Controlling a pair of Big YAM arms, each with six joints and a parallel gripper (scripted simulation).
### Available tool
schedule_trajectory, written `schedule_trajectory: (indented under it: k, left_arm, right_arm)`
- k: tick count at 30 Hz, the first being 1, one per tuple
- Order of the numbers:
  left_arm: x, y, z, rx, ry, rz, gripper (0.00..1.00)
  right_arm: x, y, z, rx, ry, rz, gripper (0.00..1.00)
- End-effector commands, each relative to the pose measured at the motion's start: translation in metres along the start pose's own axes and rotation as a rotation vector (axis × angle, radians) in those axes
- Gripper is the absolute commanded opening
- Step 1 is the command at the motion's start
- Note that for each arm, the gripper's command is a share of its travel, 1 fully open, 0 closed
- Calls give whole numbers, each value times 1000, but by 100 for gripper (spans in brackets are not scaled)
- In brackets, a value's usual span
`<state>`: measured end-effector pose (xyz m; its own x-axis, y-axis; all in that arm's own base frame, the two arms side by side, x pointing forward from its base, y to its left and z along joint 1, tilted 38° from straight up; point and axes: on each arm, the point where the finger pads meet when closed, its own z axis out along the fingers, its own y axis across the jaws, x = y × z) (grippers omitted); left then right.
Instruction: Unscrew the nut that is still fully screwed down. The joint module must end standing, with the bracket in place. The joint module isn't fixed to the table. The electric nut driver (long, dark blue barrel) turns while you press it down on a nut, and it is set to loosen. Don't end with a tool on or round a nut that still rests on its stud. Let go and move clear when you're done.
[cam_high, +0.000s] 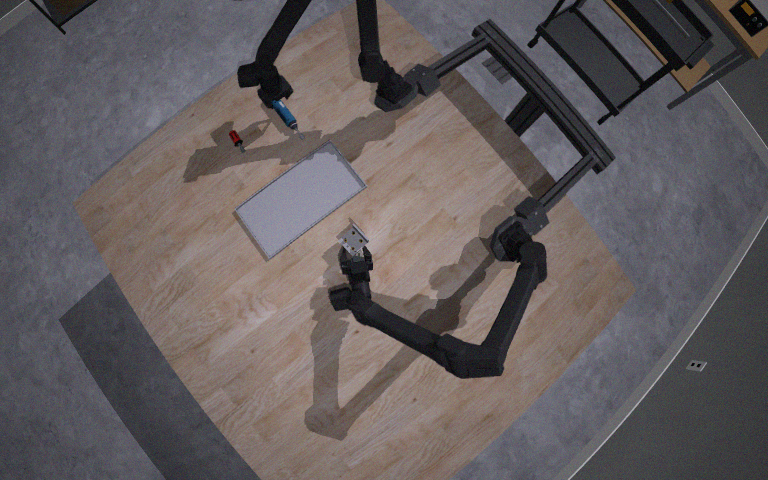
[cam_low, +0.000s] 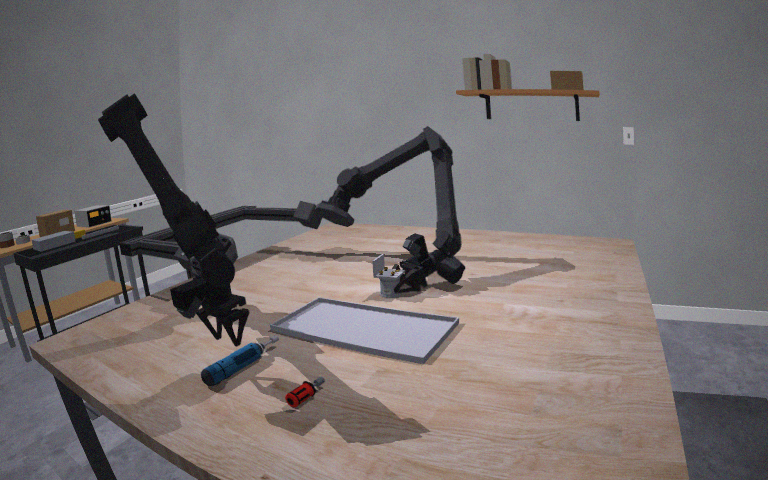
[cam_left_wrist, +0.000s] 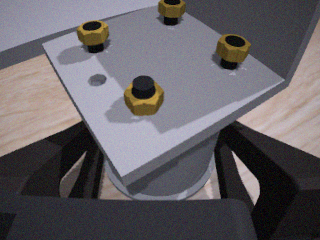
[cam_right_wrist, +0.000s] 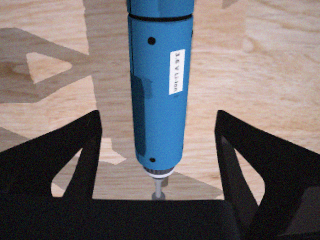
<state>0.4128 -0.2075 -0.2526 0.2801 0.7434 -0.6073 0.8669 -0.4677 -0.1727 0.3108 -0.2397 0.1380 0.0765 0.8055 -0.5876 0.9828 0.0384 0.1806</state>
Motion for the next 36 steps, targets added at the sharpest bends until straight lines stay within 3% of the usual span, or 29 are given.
schedule_trajectory:
  k: [1,12,24,29,30,36]
  left_arm:
    - [-14,3,8,14,7,32,59]
    - [-14,3,8,14,7,32,59]
    - [-14,3,8,14,7,32,59]
    - [-14,3,8,14,7,32,59]
    - [-14,3,8,14,7,32,59]
    - [-14,3,8,14,7,32,59]
  right_arm:
    - [-6,8,-5,-16,-7,12,65]
    - [-6,8,-5,-16,-7,12,65]
    - [0,-2,26,9,4,1,65]
    - [-6,8,16,-14,-7,11,65]
    - [-1,0,27,6,2,3,65]
    - [0,-2,38,10,4,1,65]
